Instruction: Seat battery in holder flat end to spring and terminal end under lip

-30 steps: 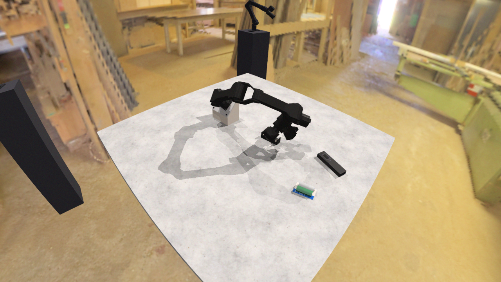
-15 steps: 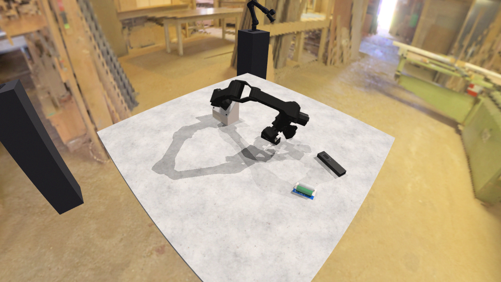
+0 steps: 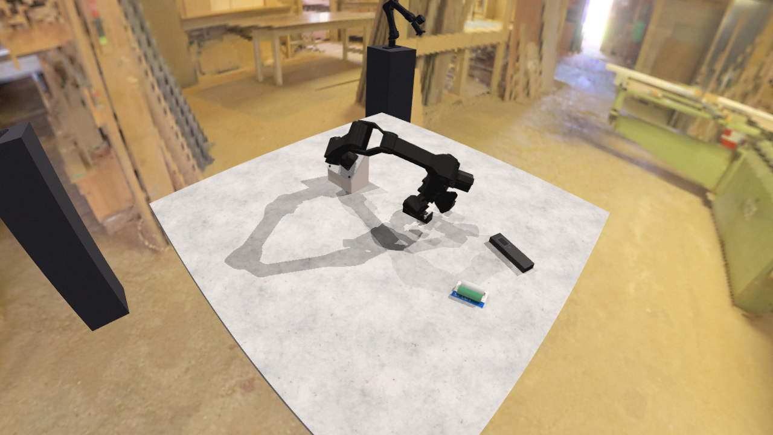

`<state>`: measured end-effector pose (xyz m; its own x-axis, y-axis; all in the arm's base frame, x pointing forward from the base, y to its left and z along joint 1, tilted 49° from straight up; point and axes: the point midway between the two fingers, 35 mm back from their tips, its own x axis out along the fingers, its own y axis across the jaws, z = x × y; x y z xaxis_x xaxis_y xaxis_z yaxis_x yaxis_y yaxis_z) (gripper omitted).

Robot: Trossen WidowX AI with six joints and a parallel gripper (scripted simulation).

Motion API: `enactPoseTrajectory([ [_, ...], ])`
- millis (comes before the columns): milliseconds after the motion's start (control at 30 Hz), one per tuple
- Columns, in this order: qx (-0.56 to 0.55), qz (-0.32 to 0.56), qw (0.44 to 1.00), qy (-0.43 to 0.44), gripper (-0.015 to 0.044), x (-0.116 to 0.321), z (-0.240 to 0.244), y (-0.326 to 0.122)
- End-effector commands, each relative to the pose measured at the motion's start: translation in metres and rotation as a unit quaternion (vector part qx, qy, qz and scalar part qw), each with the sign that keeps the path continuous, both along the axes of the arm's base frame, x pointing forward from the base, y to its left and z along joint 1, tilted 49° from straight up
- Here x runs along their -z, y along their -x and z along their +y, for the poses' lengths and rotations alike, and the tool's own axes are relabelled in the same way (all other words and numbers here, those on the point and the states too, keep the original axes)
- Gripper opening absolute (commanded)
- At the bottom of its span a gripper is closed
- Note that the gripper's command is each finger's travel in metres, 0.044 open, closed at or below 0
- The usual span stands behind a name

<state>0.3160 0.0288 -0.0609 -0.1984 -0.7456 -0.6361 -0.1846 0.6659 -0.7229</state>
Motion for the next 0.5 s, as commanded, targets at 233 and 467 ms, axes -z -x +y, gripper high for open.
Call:
enactPoseTrajectory([
  [233, -0.023, -0.024, 0.999, -0.01, 0.0075, 0.0037, 0.0003, -0.0042],
  [467, -0.034, -0.033, 0.999, -0.013, 0.0075, 0.0037, -0.0005, -0.0032],
])
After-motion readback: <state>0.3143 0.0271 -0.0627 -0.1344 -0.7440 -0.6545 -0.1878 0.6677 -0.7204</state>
